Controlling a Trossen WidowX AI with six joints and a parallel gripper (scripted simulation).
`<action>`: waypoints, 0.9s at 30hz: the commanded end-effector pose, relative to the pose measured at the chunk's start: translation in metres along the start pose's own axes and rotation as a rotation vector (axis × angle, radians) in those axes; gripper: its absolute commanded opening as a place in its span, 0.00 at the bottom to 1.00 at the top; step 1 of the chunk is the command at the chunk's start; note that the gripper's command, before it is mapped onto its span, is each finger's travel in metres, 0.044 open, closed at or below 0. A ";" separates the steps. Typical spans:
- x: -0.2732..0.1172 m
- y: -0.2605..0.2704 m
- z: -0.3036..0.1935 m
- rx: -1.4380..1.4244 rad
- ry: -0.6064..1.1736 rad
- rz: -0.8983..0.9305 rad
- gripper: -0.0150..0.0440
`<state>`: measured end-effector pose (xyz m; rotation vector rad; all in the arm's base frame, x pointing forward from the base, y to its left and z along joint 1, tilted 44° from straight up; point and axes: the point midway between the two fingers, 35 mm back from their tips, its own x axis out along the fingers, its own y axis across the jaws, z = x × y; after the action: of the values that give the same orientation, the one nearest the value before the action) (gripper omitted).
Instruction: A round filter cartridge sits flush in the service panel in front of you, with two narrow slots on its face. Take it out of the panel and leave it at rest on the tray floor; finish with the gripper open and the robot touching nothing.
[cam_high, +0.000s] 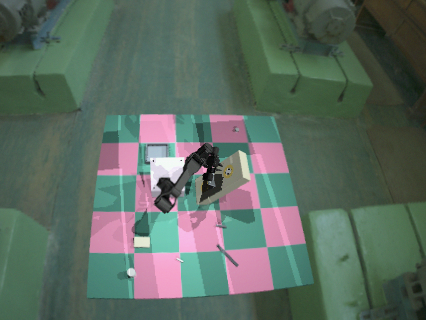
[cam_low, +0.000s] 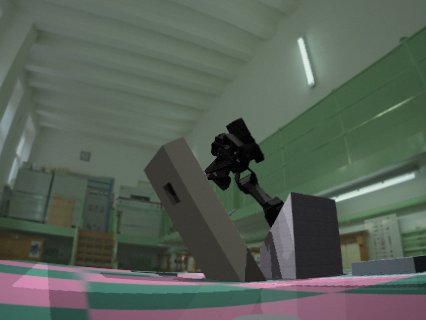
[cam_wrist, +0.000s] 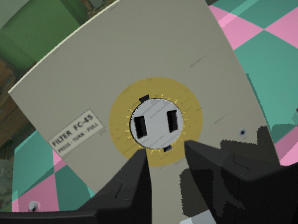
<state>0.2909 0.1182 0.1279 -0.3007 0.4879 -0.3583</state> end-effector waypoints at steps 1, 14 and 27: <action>0.006 0.001 -0.003 -0.008 0.007 0.001 0.44; 0.027 0.001 -0.002 -0.007 0.007 0.002 0.44; 0.047 -0.001 -0.002 -0.009 -0.002 0.000 0.44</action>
<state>0.3267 0.0995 0.1122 -0.3013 0.4817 -0.3605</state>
